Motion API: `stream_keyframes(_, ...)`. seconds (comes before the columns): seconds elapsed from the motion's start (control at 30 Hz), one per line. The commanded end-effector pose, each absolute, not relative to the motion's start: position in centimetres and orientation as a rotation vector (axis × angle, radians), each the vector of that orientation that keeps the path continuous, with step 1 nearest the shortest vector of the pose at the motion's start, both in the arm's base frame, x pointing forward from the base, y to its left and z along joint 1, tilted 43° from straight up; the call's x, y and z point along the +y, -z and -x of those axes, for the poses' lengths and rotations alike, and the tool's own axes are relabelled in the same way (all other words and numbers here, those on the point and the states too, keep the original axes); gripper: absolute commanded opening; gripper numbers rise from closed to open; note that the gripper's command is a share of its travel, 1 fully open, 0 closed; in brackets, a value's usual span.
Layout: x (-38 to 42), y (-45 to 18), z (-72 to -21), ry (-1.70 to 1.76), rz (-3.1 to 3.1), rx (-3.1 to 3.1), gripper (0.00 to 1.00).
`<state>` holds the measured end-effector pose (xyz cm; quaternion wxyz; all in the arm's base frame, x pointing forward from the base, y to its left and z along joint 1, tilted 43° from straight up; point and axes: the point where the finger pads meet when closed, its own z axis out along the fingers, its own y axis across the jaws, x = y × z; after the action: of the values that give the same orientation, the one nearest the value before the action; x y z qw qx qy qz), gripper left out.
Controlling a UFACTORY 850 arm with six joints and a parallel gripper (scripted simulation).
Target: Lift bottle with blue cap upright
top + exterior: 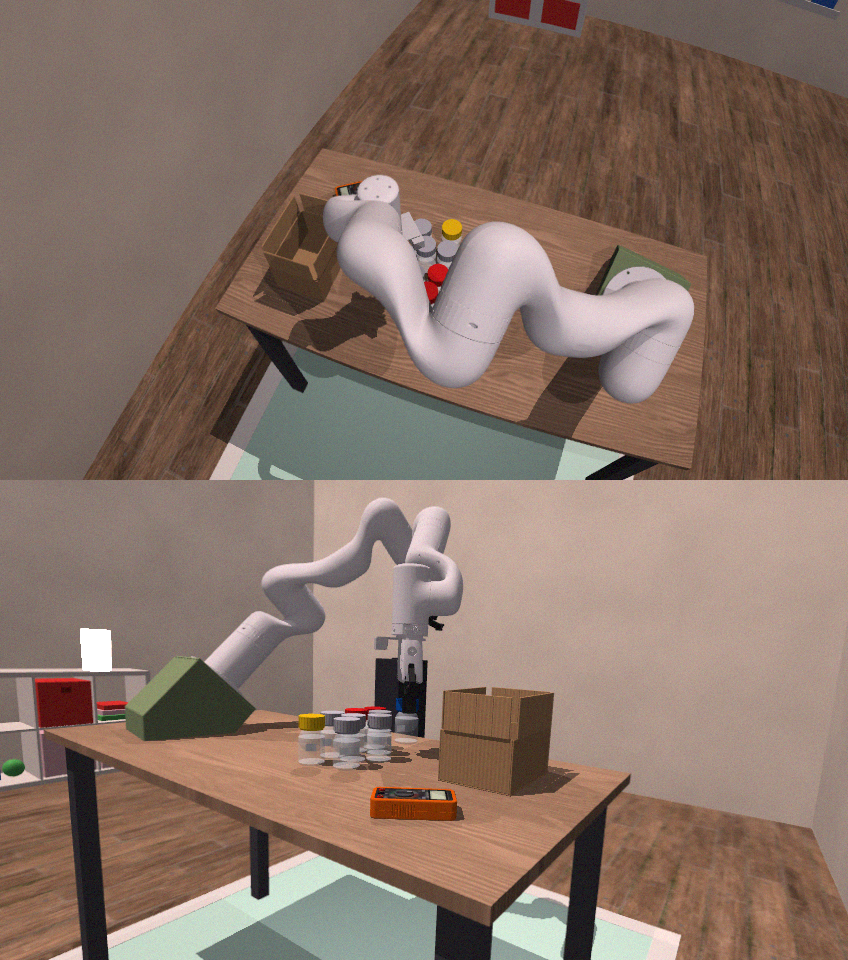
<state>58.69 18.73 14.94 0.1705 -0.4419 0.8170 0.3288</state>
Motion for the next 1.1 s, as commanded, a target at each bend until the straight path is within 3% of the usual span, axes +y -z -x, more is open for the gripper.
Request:
stream_keyframes(0.0, 18.4, -15.3, -58.8, -0.932, 1.254, 2.32, 0.0)
stream_keyframes(1.07, 16.8, -17.0, -58.8, -0.932, 1.254, 2.32, 0.0)
